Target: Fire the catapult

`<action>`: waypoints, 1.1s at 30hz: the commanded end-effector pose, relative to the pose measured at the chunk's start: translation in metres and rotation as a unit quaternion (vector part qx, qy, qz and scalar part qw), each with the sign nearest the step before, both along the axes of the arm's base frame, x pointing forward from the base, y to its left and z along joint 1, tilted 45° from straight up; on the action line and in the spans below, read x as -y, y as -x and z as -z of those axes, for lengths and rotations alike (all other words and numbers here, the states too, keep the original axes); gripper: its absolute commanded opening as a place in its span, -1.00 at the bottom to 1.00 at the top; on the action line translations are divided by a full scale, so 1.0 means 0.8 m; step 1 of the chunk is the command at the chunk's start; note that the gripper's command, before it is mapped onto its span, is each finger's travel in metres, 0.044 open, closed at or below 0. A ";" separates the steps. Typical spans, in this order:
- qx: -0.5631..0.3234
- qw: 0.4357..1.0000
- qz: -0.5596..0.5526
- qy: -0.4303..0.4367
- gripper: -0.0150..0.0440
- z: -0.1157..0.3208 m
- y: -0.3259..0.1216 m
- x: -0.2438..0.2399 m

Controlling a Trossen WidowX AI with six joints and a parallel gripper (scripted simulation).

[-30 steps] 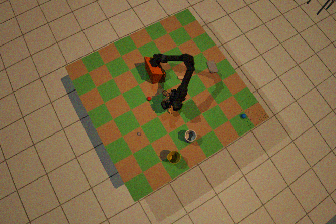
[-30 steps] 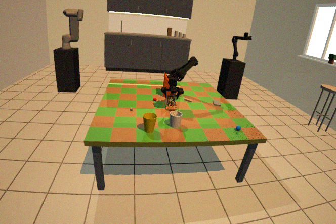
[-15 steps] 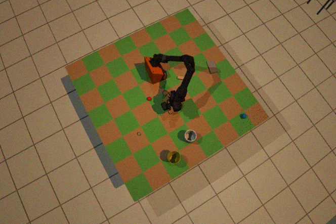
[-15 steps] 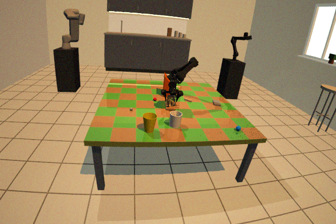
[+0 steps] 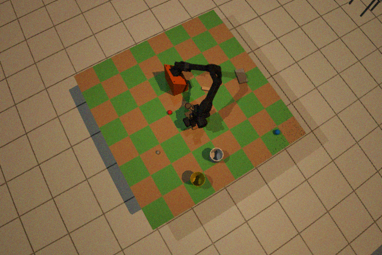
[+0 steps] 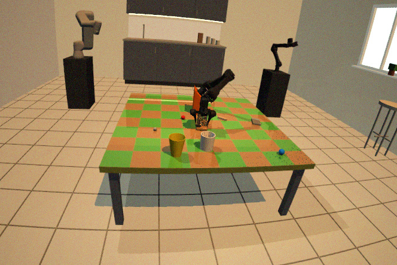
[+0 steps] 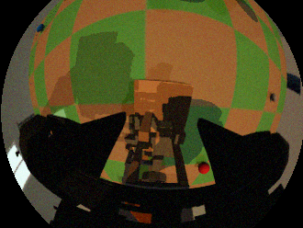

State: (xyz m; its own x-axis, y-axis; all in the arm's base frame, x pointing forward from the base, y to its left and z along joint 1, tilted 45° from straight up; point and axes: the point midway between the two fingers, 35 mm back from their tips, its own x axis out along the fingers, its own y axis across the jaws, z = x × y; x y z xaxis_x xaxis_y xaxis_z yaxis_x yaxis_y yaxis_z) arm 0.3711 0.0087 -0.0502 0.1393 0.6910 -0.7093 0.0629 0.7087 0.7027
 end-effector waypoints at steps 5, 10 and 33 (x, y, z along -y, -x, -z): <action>-0.002 1.000 0.002 -0.003 1.00 0.010 -0.001 -0.011; 0.000 1.000 0.000 -0.001 0.64 0.008 -0.001 -0.009; -0.001 1.000 0.000 0.000 -0.49 -0.034 0.006 0.034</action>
